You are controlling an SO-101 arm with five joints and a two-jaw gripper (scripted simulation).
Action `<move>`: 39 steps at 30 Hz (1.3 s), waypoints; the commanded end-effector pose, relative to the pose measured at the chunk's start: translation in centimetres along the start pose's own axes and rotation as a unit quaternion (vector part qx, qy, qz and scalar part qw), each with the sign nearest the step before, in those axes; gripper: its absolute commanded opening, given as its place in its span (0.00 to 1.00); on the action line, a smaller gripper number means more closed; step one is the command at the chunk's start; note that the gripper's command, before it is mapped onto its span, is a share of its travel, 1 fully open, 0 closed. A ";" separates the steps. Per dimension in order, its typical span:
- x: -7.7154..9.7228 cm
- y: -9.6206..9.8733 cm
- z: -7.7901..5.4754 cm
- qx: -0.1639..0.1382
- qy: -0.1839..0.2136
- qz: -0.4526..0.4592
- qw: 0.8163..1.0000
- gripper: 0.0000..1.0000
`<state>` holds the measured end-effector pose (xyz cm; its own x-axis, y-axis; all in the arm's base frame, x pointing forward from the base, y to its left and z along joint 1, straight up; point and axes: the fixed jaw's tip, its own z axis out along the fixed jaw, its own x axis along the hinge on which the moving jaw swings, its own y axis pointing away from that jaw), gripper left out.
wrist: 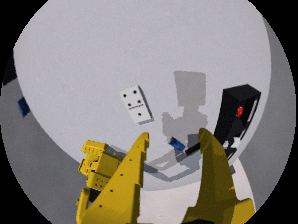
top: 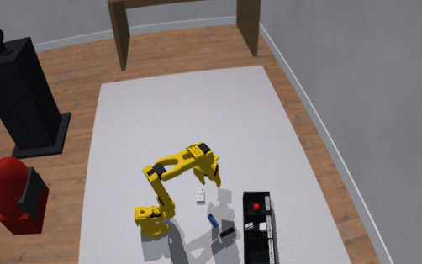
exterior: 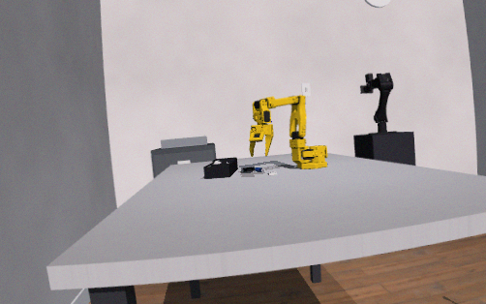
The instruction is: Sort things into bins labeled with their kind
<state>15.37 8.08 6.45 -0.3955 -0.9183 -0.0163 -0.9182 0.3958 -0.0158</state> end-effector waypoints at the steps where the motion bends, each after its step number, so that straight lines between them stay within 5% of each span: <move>1: 0.0 1.5 -0.5 0.023 -0.028 -0.076 0.996 0.28; 39: 0.7 3.2 0.2 0.005 -0.009 -0.150 0.989 0.29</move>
<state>12.09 8.42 6.04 -0.1247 -0.9921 -0.0137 -0.9920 0.1250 -0.0181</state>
